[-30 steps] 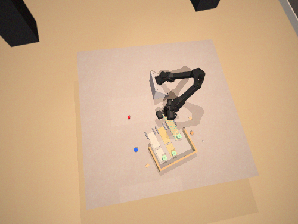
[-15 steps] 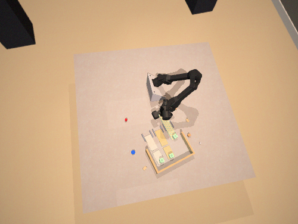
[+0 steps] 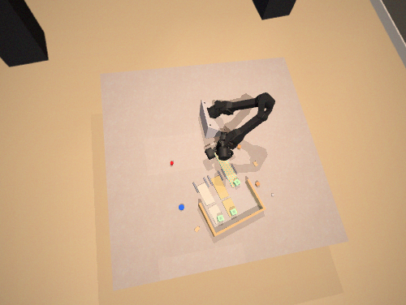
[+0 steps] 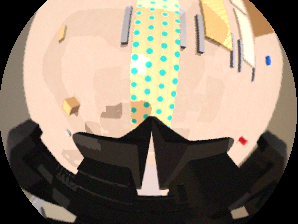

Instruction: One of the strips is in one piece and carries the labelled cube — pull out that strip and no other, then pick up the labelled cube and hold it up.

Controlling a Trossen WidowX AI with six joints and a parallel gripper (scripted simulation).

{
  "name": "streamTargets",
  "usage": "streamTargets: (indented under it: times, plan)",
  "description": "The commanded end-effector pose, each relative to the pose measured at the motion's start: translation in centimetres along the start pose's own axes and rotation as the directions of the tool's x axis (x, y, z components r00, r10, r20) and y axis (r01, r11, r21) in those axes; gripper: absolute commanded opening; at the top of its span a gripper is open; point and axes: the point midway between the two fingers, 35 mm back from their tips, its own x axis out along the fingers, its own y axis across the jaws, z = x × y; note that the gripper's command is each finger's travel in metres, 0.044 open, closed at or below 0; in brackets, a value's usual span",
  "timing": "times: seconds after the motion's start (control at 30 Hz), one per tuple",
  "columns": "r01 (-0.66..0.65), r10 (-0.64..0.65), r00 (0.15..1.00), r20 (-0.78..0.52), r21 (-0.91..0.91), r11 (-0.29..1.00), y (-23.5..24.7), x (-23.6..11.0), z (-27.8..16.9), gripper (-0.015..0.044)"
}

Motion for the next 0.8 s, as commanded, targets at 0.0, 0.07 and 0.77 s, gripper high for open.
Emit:
streamTargets:
  times: [0.0, 0.07, 0.77]
  plan:
    - [-0.002, 0.002, 1.0, -0.031, 0.009, 1.0, 0.2, 0.4, -1.6, 0.0]
    - [-0.002, 0.002, 1.0, -0.031, 0.009, 1.0, 0.2, 0.4, -1.9, 0.0]
    - [-0.002, 0.002, 0.999, -0.032, 0.01, 1.0, 0.2, 0.4, -4.1, 0.0]
